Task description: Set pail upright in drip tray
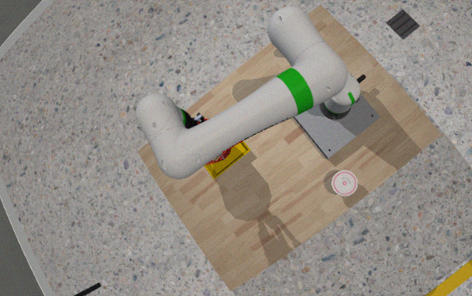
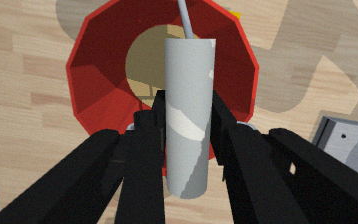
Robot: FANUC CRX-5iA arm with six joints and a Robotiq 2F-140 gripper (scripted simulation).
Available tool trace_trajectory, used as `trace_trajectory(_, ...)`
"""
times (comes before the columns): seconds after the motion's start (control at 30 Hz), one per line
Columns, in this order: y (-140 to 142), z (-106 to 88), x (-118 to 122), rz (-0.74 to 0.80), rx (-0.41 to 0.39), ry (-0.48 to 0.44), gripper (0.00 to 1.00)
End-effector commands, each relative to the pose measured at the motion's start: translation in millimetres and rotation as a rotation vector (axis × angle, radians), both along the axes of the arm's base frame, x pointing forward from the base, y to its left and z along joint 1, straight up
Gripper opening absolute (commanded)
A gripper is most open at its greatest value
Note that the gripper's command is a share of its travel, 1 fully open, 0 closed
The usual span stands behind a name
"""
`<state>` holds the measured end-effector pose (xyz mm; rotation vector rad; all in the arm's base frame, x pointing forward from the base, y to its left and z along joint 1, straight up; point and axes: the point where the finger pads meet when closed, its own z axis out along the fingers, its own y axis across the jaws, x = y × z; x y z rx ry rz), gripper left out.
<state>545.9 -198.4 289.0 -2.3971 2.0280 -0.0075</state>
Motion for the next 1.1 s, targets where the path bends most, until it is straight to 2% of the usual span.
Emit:
trace_trajectory(0.0,0,0.8,0,0.000,-0.001,-0.002,0.10)
trace_trajectory(1.07,0,-16.1,0,0.000,-0.001,-0.002,0.10)
